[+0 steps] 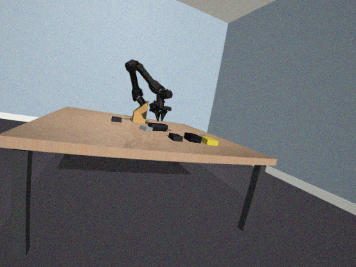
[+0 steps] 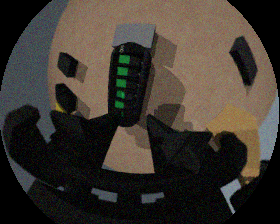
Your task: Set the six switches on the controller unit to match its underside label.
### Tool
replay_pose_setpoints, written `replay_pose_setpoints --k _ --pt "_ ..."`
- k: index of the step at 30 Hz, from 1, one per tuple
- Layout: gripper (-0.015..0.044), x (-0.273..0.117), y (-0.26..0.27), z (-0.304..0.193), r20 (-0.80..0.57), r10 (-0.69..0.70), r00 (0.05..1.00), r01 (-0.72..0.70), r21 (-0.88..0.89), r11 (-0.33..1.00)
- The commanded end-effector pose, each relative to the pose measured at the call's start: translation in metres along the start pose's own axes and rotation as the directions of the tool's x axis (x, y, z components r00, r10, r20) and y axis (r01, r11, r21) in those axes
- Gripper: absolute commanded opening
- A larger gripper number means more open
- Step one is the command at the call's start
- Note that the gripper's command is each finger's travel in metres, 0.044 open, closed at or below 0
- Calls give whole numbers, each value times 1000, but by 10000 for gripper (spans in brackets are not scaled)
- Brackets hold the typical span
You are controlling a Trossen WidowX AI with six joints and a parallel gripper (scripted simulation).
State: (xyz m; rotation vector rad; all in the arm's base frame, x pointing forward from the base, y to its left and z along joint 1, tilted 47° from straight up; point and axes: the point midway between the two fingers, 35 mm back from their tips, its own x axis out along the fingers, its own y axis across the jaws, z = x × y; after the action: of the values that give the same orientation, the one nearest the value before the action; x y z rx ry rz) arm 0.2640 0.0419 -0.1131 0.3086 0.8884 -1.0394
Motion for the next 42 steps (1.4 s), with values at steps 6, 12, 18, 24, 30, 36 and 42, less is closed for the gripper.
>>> replay_pose_setpoints --k 6,12,18,24,30,36,42 --pt "420 -12 32 49 -77 -103 992 104 6 995" --pt "440 -21 40 85 -128 -187 974 189 9 982" --pt "440 -22 40 90 -134 -196 971 199 10 980" --pt "440 -12 39 90 -134 -196 971 199 10 980" --pt "440 -2 37 91 -134 -196 971 199 10 980" --pt "440 7 35 91 -134 -196 971 199 10 980" --pt "440 17 33 92 -133 -196 971 199 10 980"
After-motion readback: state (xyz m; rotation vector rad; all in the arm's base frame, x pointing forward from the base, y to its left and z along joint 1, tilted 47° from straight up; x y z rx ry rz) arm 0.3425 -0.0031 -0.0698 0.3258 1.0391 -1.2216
